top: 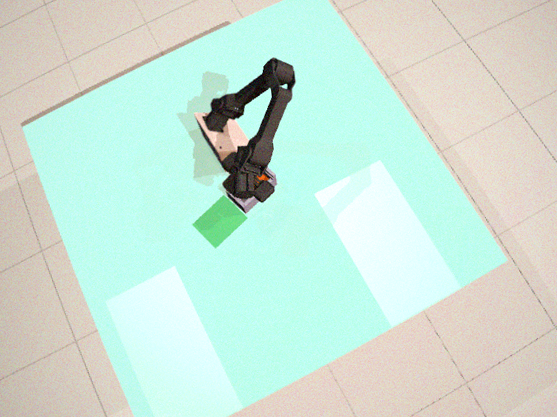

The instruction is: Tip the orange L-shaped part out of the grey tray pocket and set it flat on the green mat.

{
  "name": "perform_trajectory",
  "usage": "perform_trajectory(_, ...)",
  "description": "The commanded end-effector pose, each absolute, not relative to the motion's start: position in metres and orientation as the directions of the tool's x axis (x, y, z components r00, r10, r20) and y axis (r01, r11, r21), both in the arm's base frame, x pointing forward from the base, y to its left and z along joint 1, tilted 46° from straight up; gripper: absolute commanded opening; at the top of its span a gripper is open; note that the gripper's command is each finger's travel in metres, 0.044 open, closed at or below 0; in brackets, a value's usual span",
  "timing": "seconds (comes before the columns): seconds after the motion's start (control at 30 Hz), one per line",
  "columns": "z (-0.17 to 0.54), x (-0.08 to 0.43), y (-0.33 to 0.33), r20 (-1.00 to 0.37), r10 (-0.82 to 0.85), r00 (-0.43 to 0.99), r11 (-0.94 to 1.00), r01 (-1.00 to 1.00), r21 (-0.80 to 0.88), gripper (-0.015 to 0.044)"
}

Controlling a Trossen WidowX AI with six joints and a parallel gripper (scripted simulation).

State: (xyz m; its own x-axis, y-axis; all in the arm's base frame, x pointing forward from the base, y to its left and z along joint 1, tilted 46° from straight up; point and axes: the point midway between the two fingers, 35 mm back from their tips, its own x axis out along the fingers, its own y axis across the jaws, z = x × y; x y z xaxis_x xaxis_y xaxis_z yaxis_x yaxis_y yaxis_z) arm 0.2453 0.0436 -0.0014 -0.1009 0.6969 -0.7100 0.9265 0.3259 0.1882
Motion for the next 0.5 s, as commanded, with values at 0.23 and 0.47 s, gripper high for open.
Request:
perform_trajectory(0.23,-0.014,0.24,0.057,-0.704,0.702,-0.109,0.323,0.929,0.178,0.028)
perform_trajectory(0.47,-0.019,0.239,0.063,-0.703,0.703,-0.109,0.323,0.929,0.179,0.028)
